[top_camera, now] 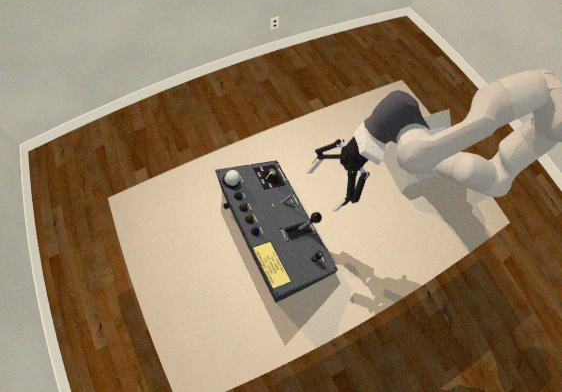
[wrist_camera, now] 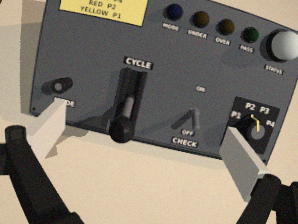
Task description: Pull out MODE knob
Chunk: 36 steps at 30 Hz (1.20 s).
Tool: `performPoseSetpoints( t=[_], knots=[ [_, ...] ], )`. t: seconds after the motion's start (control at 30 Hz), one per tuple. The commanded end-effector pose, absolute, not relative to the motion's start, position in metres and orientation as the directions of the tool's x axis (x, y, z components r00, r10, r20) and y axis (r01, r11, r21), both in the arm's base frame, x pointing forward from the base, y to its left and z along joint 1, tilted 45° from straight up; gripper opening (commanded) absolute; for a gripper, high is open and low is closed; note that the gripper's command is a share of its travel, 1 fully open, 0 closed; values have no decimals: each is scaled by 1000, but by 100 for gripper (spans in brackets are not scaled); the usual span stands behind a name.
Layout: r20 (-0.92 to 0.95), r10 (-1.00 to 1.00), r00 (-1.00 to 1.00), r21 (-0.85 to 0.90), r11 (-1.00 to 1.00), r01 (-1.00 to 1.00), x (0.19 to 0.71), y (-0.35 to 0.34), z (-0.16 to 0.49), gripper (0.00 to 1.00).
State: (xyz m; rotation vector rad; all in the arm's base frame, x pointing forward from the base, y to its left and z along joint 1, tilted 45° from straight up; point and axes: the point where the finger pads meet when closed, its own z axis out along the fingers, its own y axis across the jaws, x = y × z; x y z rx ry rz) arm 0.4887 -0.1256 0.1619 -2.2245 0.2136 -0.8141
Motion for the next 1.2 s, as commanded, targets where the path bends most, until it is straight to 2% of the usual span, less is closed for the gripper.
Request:
performPoseSetpoints(
  t=[0.0,0.07,0.27,0.93,0.97,1.17],
  knots=[
    [414,-432,801,-734,-679,12,501,-88,182,100],
    [402,-396,825,-721,-692,19,505,-39,201,100],
    [383,-348,856,-702,-712,24,500,25,215,100],
    [382,-346,857,-701,-713,25,500,27,215,100],
    [382,-346,857,-701,-713,25,500,27,215,44],
    [382,-346,857,-701,-713,25,500,27,215,44]
  ],
)
